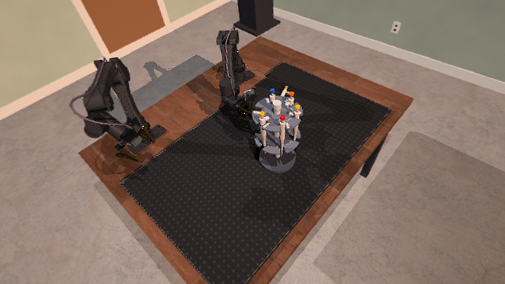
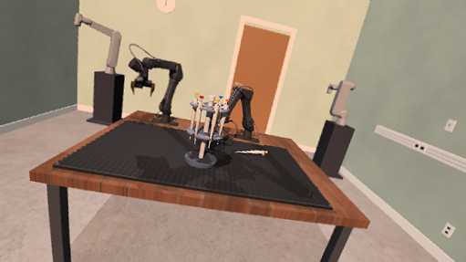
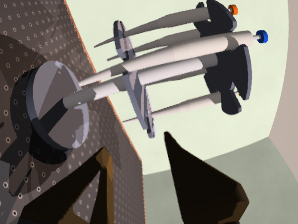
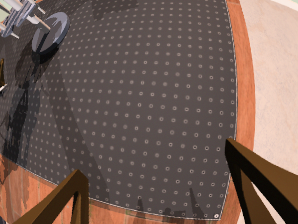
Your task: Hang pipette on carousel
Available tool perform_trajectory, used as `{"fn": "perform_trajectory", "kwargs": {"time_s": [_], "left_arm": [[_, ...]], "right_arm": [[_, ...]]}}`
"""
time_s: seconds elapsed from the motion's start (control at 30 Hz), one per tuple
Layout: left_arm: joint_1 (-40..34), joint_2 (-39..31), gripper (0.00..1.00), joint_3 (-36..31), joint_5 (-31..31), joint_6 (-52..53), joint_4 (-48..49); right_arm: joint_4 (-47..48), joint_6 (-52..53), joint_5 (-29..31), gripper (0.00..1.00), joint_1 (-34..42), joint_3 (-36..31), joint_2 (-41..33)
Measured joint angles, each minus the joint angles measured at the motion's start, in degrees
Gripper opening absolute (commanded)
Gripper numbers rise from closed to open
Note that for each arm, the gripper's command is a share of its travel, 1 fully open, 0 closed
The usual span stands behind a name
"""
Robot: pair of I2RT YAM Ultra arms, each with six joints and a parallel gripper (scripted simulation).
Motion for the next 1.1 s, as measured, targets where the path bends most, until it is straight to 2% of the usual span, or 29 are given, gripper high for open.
{"fn": "perform_trajectory", "kwargs": {"time_s": [1.1], "left_arm": [[4.17,4.98,0.49,8.15,3.96,0.02,-2.95]], "right_arm": [[0.0,0.0,0.0,1.0,0.0,0.0,0.0]]}}
